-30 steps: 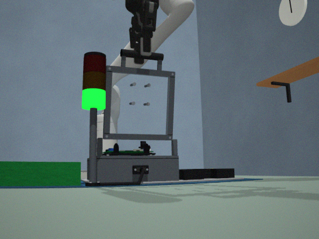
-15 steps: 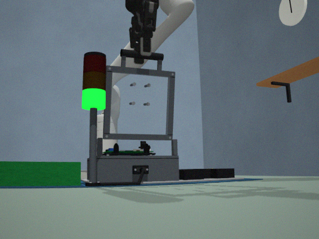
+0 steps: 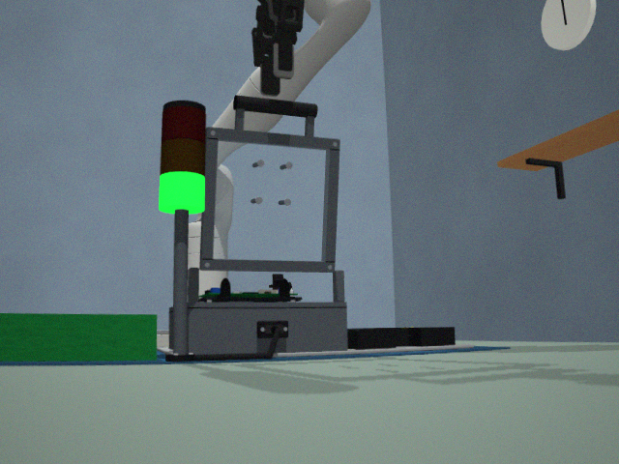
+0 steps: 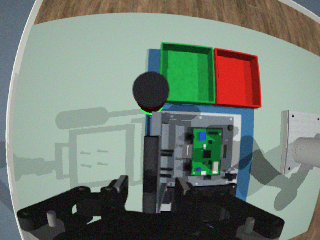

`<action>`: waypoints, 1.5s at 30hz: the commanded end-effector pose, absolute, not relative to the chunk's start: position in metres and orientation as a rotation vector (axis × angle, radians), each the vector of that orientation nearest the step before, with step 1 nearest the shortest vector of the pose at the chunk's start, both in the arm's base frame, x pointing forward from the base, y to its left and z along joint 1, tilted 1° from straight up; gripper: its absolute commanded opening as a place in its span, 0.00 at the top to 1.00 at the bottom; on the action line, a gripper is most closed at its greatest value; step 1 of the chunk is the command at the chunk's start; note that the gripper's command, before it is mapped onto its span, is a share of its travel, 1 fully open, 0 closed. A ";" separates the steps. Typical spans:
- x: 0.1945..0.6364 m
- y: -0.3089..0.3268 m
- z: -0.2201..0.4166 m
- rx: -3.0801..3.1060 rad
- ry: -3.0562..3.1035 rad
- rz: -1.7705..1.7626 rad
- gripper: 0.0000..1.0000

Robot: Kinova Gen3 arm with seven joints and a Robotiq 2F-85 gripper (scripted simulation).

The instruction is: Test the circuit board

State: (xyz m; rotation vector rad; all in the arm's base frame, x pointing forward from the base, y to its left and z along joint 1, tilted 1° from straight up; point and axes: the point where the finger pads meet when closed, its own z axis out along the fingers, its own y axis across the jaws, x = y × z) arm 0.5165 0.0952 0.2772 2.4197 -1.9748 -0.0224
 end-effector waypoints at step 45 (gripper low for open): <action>0.519 0.094 0.300 2.426 -1.978 -0.016 0.00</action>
